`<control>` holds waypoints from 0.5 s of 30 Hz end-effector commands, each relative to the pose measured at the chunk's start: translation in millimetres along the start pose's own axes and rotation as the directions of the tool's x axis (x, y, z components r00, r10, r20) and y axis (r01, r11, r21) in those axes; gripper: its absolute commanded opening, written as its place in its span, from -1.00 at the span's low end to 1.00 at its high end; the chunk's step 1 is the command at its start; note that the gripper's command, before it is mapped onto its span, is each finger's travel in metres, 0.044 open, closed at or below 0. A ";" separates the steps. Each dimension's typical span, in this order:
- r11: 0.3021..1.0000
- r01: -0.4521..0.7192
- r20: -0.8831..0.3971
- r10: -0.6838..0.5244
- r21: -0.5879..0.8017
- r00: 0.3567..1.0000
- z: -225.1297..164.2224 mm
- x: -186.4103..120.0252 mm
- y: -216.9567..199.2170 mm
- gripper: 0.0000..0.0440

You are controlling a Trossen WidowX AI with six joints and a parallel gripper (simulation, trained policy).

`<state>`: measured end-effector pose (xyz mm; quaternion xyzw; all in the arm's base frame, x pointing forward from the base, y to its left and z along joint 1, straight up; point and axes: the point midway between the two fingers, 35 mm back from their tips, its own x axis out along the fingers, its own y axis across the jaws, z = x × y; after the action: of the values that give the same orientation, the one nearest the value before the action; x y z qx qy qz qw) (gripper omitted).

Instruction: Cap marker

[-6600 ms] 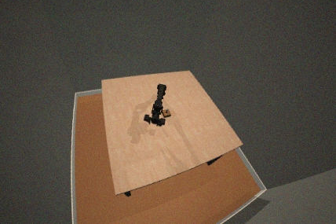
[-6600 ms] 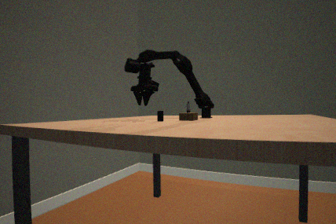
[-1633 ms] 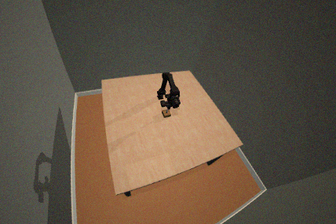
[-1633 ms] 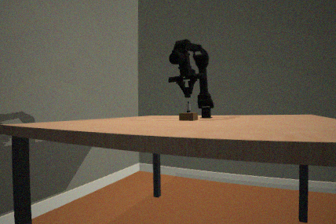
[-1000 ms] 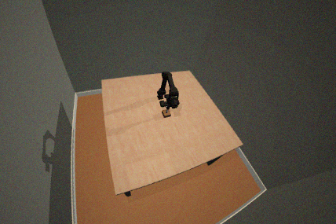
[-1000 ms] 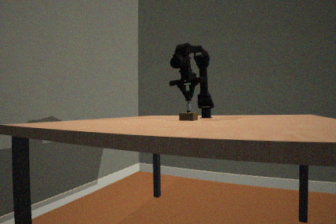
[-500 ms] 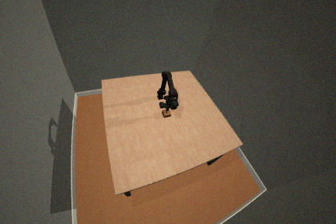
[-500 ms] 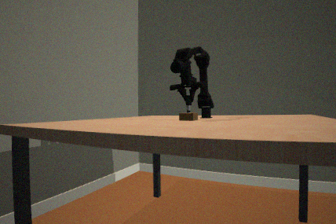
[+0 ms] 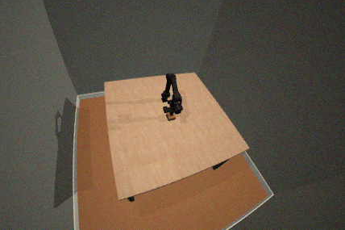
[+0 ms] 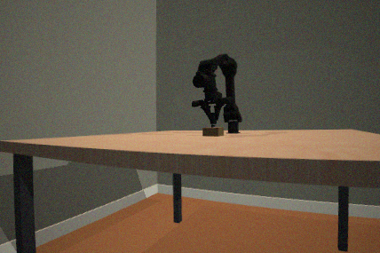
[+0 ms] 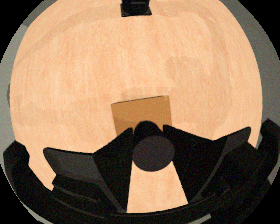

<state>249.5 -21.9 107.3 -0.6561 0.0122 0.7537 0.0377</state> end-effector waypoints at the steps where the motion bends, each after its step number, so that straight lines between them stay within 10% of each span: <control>1: 1.000 -0.004 0.008 0.004 -0.012 1.000 -0.3 10.9 0.8 -0.75; 15: 1.000 -0.012 0.039 0.012 -0.025 0.999 11.1 20.2 4.3 -0.57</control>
<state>246.5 -22.3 99.9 -0.6581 0.0062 0.7521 0.0342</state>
